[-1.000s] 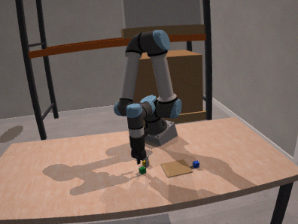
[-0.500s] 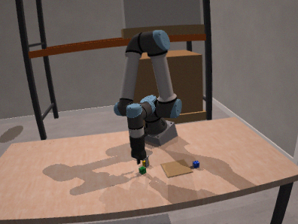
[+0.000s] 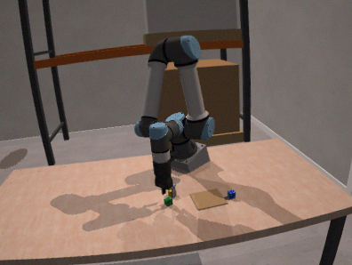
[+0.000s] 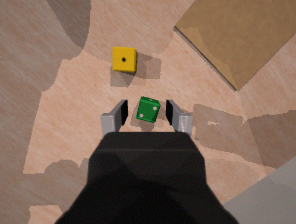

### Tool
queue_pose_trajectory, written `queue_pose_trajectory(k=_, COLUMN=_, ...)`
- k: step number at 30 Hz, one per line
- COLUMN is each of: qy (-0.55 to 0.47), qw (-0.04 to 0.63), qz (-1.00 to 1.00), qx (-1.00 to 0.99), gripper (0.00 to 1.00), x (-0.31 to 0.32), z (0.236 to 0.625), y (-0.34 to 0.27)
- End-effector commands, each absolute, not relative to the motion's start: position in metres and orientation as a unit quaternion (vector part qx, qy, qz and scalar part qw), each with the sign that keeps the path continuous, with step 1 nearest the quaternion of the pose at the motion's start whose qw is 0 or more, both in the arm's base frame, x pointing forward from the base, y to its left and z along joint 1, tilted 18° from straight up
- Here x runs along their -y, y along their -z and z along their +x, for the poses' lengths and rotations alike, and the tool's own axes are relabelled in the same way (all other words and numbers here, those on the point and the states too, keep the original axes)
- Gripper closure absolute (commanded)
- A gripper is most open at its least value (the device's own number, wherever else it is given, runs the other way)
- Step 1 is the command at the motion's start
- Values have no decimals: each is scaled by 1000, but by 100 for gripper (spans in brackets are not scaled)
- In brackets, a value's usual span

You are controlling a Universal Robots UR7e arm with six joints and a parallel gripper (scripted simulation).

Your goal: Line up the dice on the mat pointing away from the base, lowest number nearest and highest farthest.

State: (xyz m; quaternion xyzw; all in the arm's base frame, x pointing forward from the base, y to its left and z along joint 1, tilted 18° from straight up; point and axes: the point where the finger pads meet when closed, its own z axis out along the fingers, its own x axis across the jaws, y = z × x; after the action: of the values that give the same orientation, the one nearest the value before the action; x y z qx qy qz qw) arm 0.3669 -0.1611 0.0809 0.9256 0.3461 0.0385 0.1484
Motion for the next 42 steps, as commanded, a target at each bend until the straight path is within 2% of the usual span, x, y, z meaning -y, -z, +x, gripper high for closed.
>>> queue_pose_trajectory(k=1, qy=-39, qw=149, qz=925, qx=-346, gripper=0, x=161, z=366, y=-81)
queue_pose_trajectory(k=21, qy=-39, qw=149, qz=925, qx=-346, gripper=0, x=133, z=303, y=-62)
queue_pose_trajectory(k=42, qy=-39, qw=149, qz=925, qx=-346, gripper=0, x=131, z=300, y=-61)
